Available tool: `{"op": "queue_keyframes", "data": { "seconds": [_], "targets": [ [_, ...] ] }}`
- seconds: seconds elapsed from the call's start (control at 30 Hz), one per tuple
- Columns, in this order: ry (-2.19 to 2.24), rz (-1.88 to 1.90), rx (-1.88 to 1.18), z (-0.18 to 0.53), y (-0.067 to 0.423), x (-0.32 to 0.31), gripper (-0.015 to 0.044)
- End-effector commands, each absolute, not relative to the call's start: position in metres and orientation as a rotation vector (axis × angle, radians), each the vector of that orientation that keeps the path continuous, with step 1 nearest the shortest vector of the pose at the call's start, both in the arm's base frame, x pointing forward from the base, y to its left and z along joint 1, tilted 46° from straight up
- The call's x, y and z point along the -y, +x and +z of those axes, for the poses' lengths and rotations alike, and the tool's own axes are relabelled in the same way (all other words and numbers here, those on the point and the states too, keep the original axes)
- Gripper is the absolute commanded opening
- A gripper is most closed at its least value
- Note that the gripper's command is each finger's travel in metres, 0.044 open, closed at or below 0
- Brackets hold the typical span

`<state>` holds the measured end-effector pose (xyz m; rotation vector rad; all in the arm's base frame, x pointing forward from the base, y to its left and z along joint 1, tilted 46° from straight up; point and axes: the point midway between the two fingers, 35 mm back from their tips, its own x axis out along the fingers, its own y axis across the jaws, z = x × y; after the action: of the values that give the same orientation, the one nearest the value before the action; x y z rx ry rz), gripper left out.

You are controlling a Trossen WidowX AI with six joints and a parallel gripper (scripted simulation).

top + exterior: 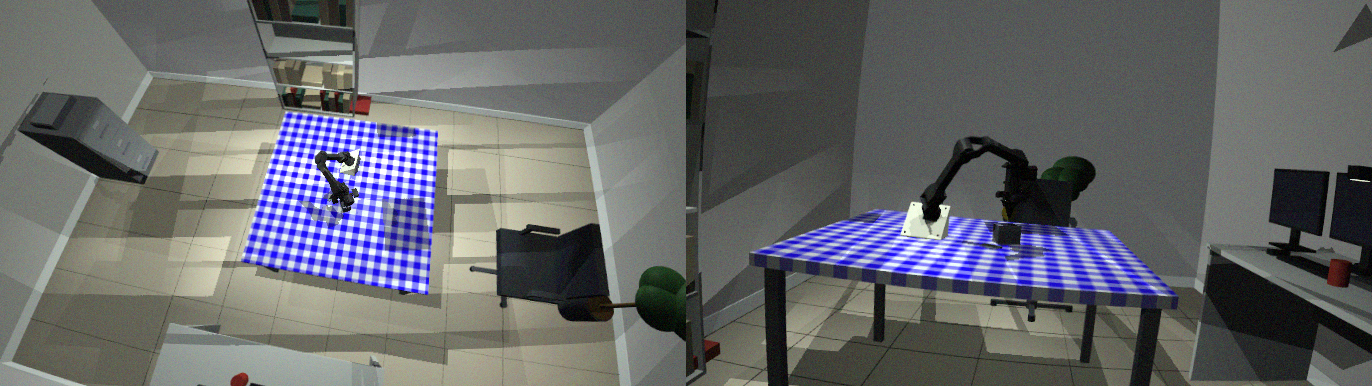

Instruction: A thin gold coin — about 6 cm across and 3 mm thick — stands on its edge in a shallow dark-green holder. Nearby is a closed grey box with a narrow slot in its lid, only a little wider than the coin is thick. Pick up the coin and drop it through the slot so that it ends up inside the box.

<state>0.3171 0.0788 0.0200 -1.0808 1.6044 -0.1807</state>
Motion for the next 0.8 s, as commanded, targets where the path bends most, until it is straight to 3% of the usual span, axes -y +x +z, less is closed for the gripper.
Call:
{"op": "queue_keyframes", "data": {
  "seconds": [0.0,0.77],
  "targets": [
    [-1.091,-0.176,-1.61,0.0182,0.3145,-0.0762,0.0],
    [-1.092,-0.175,-1.61,0.0129,0.3154,-0.0703,0.0]
  ]
}}
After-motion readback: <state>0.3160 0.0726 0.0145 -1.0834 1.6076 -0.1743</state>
